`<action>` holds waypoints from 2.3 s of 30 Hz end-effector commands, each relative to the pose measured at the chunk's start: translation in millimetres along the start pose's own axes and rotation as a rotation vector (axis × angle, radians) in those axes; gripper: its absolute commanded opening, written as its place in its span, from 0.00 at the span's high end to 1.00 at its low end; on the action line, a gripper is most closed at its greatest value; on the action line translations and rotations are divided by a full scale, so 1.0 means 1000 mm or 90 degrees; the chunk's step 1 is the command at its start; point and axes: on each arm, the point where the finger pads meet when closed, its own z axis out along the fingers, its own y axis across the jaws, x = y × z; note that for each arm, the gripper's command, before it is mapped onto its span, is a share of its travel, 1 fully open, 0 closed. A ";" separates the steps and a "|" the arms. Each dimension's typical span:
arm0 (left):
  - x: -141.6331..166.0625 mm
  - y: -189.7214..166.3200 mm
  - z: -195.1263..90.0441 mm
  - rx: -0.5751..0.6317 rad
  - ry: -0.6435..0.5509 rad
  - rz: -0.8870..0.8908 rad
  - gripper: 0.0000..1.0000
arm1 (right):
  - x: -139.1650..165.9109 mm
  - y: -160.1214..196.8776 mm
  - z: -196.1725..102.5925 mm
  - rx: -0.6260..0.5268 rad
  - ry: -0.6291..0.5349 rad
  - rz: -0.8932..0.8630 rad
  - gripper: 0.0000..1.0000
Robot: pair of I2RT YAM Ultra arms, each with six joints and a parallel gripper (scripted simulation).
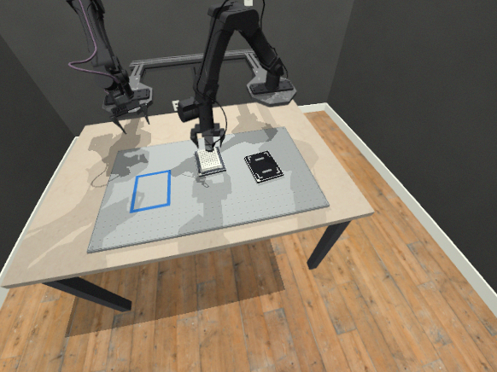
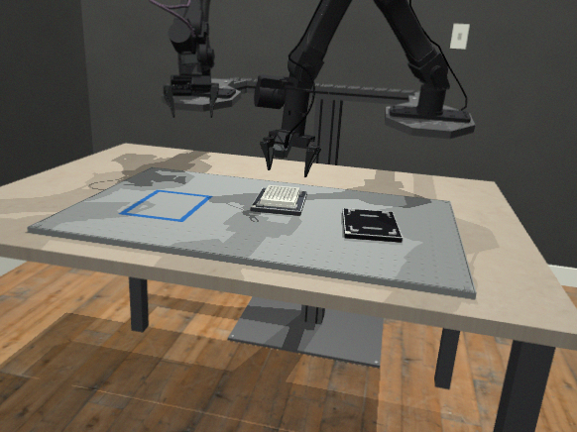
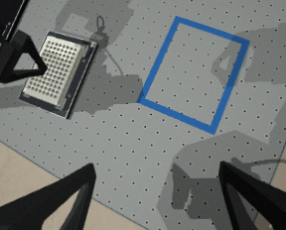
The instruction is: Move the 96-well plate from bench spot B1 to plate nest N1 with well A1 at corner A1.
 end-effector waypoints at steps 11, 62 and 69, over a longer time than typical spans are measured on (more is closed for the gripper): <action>-0.007 -0.006 0.004 -0.038 0.052 -0.103 0.00 | 0.043 0.025 -0.046 0.027 0.152 -0.088 0.00; -0.013 -0.011 0.005 -0.041 0.053 -0.126 0.00 | -0.025 0.054 -0.125 0.044 -0.140 -0.111 0.00; -0.013 -0.011 0.006 -0.041 0.053 -0.126 0.00 | -0.023 0.085 -0.132 -0.045 -0.162 -0.190 0.00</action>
